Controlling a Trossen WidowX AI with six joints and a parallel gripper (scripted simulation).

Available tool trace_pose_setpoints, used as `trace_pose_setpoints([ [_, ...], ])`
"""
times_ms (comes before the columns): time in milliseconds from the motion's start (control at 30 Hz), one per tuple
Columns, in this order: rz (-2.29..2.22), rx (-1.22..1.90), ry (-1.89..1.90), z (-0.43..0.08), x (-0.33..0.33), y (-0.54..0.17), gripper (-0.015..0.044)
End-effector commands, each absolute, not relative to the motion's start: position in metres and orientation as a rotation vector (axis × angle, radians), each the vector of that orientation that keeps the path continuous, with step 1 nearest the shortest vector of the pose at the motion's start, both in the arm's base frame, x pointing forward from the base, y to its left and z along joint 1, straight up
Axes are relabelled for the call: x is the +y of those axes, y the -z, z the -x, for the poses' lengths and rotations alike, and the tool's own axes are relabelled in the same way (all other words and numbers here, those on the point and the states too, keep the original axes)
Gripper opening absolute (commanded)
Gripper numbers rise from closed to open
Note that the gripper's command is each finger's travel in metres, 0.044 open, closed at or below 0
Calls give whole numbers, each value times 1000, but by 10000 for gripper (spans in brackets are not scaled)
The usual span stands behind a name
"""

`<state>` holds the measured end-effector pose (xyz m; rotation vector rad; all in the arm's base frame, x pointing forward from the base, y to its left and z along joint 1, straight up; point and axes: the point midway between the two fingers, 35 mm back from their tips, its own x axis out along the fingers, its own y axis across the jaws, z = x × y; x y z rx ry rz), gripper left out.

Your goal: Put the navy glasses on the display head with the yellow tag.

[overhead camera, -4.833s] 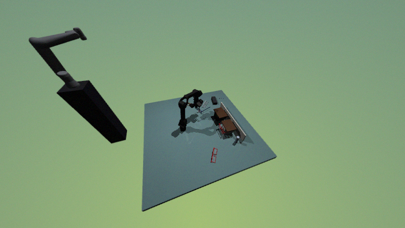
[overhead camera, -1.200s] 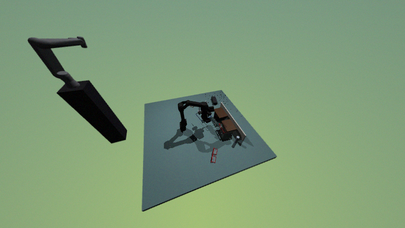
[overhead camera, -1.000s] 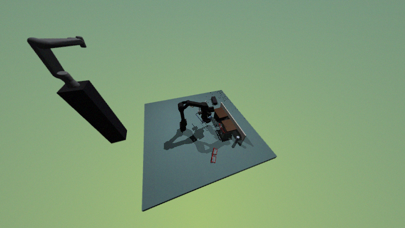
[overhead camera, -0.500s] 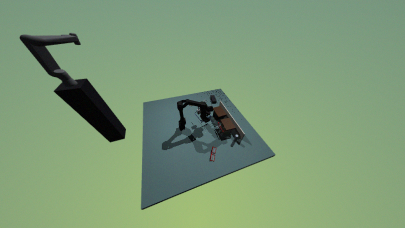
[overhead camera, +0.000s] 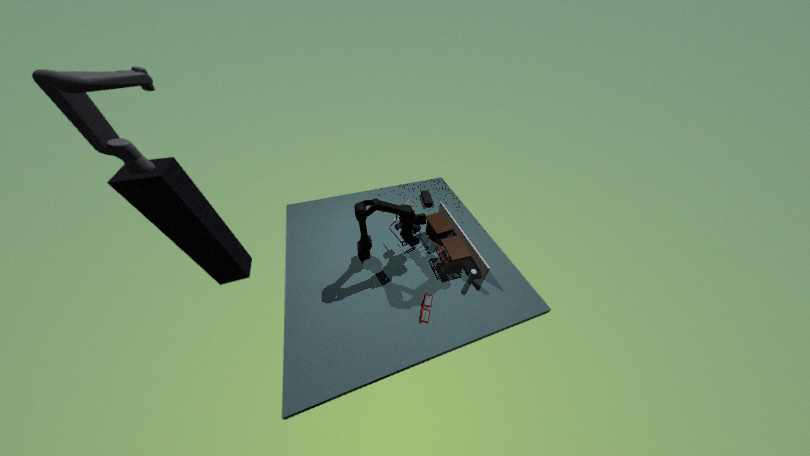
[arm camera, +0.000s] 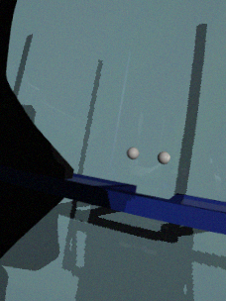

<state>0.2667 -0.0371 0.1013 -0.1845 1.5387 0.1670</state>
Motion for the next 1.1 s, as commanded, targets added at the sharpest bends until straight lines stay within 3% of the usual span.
trace_pose_setpoints([
  [0, 188, 1542, -171, -266, -37, -98, 0],
  [1067, 189, 1542, -171, -264, -37, -74, 0],
])
